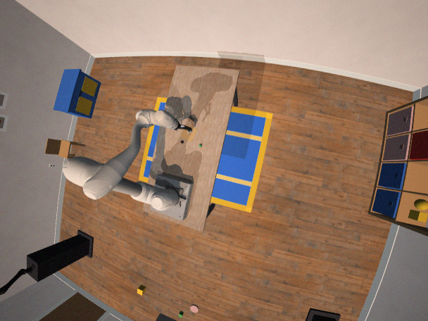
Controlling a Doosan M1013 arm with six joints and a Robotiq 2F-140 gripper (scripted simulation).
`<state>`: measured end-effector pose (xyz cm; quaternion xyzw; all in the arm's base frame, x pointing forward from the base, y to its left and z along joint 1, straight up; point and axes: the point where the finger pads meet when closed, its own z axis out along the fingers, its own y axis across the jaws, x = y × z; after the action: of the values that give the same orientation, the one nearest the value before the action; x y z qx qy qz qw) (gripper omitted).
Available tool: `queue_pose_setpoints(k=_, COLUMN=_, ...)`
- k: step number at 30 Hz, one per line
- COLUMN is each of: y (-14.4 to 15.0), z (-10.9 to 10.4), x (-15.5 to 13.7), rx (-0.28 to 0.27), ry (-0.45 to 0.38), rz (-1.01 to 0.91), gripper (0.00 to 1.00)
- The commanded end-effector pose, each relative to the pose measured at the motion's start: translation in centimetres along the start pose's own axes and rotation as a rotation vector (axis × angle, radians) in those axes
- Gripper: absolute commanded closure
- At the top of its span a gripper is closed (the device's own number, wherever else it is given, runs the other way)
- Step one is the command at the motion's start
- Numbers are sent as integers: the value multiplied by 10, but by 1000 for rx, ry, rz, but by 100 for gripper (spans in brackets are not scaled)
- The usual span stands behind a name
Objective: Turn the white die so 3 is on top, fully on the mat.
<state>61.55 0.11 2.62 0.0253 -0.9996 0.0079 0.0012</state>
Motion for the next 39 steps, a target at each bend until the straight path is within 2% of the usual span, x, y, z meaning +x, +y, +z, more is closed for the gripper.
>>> queue_pose_setpoints(k=1, y=0, z=0, x=0, rx=-14, ry=-1, rz=-154, gripper=0)
queue_pose_setpoints(k=8, y=0, z=2, x=0, rx=-14, ry=-3, rz=-412, gripper=0)
queue_pose_setpoints(k=10, y=0, z=2, x=0, rx=-14, ry=-3, rz=-412, gripper=0)
queue_pose_setpoints(k=12, y=0, z=2, x=0, rx=-14, ry=-4, rz=-537, gripper=0)
queue_pose_setpoints(k=25, y=0, z=4, x=0, rx=-13, ry=-7, rz=-968, gripper=0)
queue_pose_setpoints(k=28, y=0, z=4, x=0, rx=-13, ry=-7, rz=-985, gripper=0)
queue_pose_setpoints(k=30, y=0, z=4, x=0, rx=-13, ry=-8, rz=-1114, gripper=0)
queue_pose_setpoints(k=39, y=0, z=5, x=0, rx=-12, ry=-10, rz=-1377, gripper=0)
